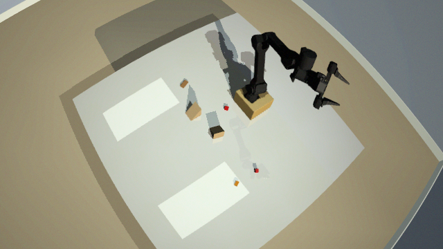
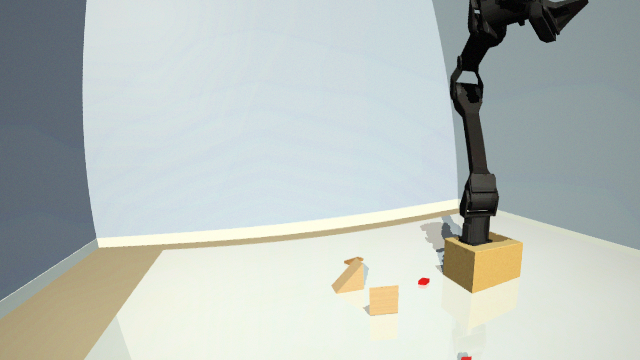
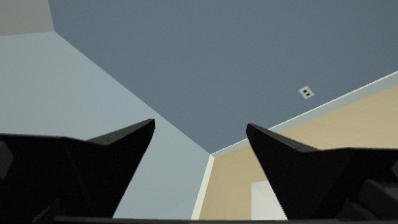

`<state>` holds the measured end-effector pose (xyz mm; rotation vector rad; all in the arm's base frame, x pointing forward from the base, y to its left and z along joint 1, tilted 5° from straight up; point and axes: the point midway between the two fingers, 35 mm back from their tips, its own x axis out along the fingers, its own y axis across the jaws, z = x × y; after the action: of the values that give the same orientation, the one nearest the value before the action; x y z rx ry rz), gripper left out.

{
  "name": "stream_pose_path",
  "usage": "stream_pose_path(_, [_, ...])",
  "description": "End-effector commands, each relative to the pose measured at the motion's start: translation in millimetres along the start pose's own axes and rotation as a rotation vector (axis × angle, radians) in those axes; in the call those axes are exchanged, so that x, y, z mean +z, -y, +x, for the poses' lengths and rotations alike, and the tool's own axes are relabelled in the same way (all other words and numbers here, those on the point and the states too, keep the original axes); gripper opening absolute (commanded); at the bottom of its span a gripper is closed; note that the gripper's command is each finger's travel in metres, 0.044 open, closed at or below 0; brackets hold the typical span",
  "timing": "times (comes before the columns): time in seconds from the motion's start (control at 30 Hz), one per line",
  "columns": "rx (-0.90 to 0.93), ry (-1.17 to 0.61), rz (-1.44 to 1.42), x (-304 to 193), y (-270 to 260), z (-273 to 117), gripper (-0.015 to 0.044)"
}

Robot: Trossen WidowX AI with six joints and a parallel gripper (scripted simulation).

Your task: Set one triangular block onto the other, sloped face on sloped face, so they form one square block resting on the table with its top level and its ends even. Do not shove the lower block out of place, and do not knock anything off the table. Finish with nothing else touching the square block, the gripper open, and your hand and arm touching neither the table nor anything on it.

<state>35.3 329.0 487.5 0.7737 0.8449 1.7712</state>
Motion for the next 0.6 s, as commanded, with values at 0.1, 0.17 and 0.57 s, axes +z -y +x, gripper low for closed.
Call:
stream_pose_path(0.1, [-0.239, 0.232, 0.227, 50, 98, -44, 0.044])
stream_pose_path(0.17, [-0.296, 0.308, 0.302, 60, 122, -61, 0.044])
stream_pose_path(0.57, [-0.531, 0.829, 0.758, 89, 251, -211, 0.044])
